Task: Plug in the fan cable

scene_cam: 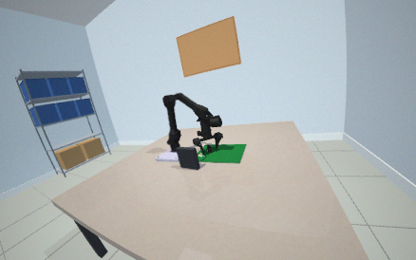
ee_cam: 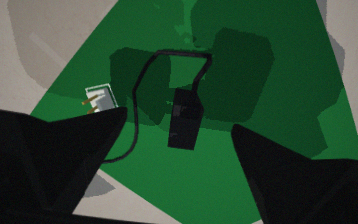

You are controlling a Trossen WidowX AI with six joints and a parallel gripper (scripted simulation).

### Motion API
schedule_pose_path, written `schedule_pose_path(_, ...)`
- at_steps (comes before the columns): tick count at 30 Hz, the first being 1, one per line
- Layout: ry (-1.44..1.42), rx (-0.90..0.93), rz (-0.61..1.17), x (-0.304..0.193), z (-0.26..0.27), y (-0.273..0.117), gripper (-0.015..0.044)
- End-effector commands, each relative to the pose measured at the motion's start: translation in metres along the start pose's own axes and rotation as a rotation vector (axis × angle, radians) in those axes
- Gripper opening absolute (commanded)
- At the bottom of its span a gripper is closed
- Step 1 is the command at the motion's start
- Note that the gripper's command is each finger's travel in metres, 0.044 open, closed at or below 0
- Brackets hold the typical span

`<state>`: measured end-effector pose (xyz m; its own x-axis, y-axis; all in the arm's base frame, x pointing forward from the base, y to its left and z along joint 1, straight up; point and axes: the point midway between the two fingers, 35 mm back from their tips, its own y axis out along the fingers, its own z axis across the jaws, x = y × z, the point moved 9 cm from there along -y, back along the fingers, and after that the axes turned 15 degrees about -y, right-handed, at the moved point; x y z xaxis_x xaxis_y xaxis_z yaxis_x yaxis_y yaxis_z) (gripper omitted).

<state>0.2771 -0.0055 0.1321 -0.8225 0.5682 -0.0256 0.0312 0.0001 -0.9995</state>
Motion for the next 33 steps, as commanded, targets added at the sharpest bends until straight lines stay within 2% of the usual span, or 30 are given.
schedule_pose_path(1,0.0,0.0,0.0,0.0,0.0,0.0,0.0414)
schedule_pose_path(16,0.0,0.0,0.0,0.0,0.0,0.0,0.002)
schedule_pose_path(21,0.0,0.0,0.0,0.0,0.0,-0.003,0.0)
schedule_pose_path(25,-0.006,-0.002,-0.002,-0.001,0.0,-0.047,0.0)
schedule_pose_path(33,-0.085,-0.001,-0.002,0.001,0.016,-0.049,0.0)
